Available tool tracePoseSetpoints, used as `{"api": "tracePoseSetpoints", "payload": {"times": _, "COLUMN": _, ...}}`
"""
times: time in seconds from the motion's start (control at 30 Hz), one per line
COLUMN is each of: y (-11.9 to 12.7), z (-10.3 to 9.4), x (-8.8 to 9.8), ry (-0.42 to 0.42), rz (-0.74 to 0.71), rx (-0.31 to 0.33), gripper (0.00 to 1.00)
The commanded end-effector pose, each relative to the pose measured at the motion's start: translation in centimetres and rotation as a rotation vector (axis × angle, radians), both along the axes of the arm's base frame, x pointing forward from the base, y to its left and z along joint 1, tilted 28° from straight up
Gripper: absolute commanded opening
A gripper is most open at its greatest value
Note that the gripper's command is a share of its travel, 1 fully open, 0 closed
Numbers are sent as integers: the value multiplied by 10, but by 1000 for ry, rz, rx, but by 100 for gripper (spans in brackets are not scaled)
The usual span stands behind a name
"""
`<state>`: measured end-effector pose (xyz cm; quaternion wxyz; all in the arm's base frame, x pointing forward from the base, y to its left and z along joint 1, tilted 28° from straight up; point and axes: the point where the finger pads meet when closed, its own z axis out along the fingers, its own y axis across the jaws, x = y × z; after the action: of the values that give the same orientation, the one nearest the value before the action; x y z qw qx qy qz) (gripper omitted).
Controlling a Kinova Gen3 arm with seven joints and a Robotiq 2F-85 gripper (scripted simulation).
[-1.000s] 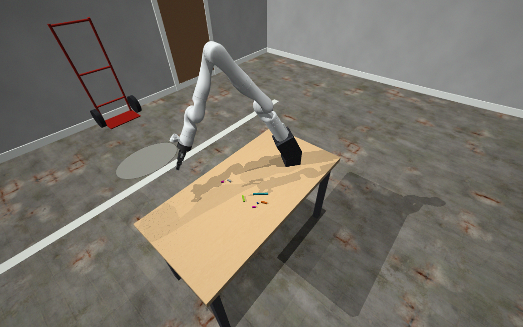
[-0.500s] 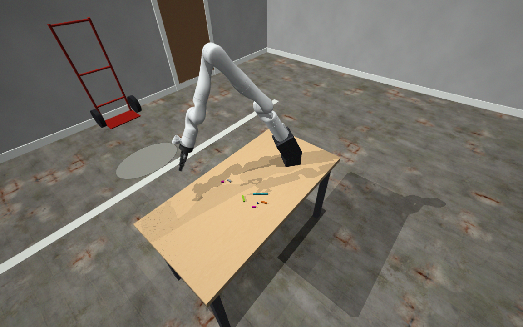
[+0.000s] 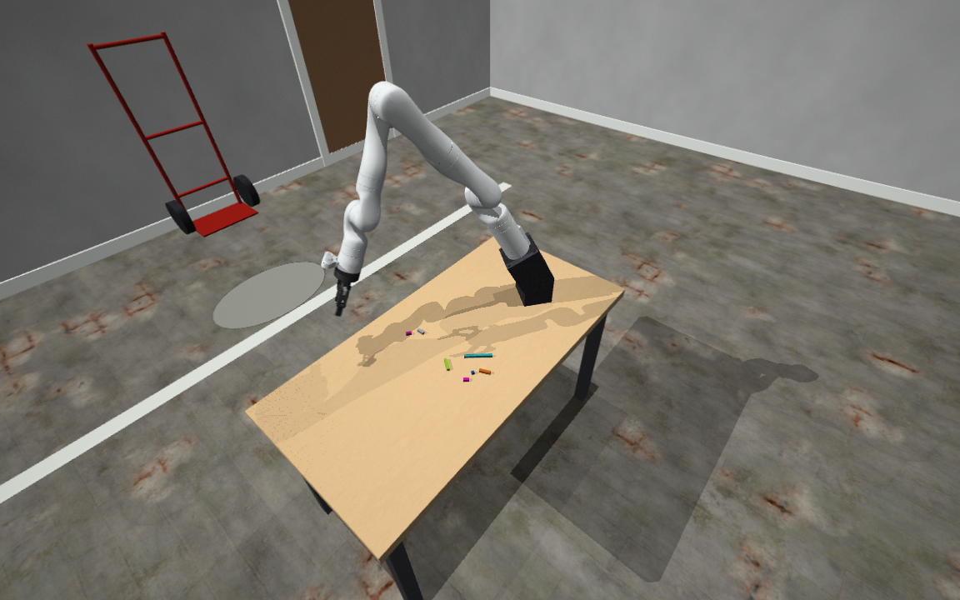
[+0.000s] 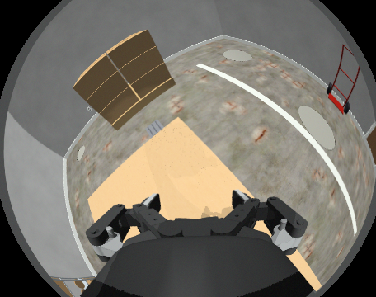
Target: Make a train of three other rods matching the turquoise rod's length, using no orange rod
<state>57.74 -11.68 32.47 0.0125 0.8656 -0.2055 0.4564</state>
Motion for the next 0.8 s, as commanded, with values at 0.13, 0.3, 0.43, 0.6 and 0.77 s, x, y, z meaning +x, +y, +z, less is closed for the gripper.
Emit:
{"api": "tracePoseSetpoints", "payload": {"times": 0.13, "y": -16, "z": -79, "x": -29, "ry": 150, "rz": 44, "rx": -83, "gripper": 100}}
{"api": "tracePoseSetpoints", "payload": {"times": 0.3, "y": -22, "z": -126, "x": -53, "ry": 248, "rz": 95, "rx": -145, "gripper": 100}}
{"api": "tracePoseSetpoints", "payload": {"times": 0.43, "y": -24, "z": -149, "x": -66, "ry": 296, "rz": 125, "rx": -175, "gripper": 100}}
{"api": "tracePoseSetpoints", "payload": {"times": 0.6, "y": -26, "z": -194, "x": -97, "ry": 398, "rz": 197, "rx": -236, "gripper": 100}}
{"api": "tracePoseSetpoints", "payload": {"times": 0.77, "y": -26, "z": -228, "x": -124, "ry": 478, "rz": 265, "rx": -283, "gripper": 100}}
